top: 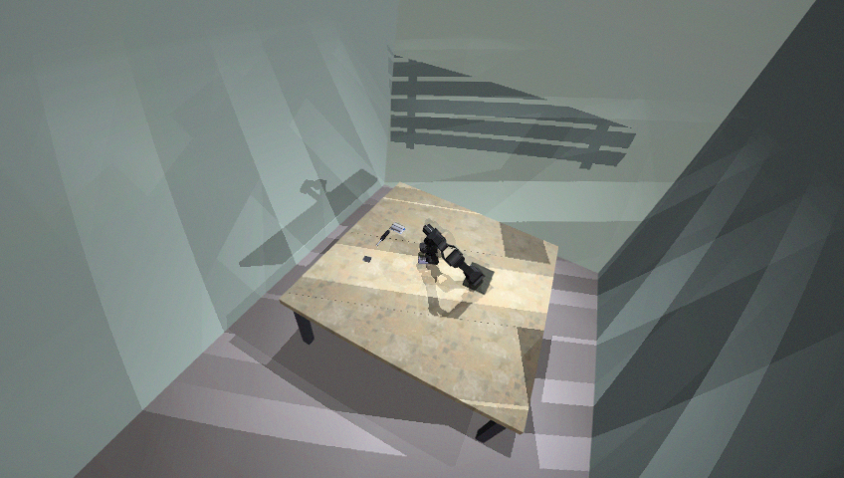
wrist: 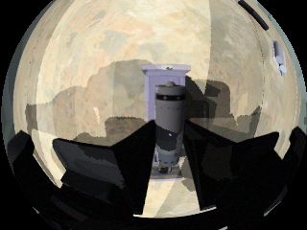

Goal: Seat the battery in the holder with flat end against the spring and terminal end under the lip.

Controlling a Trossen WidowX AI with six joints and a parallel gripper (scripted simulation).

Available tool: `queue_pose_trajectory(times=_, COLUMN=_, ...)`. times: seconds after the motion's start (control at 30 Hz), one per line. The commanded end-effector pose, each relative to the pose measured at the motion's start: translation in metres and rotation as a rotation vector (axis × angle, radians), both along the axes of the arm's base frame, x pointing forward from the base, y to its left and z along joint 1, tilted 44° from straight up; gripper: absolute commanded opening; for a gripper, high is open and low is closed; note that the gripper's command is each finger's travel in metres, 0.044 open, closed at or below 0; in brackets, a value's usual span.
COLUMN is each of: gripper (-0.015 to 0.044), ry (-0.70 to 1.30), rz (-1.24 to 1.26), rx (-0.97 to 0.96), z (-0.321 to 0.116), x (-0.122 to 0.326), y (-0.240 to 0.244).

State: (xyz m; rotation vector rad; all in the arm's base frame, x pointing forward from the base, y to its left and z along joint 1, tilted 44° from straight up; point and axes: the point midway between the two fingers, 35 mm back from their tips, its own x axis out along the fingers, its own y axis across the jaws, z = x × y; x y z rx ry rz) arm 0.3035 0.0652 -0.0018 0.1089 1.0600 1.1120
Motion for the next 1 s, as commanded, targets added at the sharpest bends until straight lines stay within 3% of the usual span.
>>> queue_pose_trajectory(times=0.0, gripper=0.0077, ry=0.033, rz=0.026, rx=-0.037, z=-0.005, x=-0.003, y=0.0)
queue_pose_trajectory(times=0.97, gripper=0.0077, ry=0.077, rz=0.097, rx=-0.126, z=0.005, x=0.007, y=0.012)
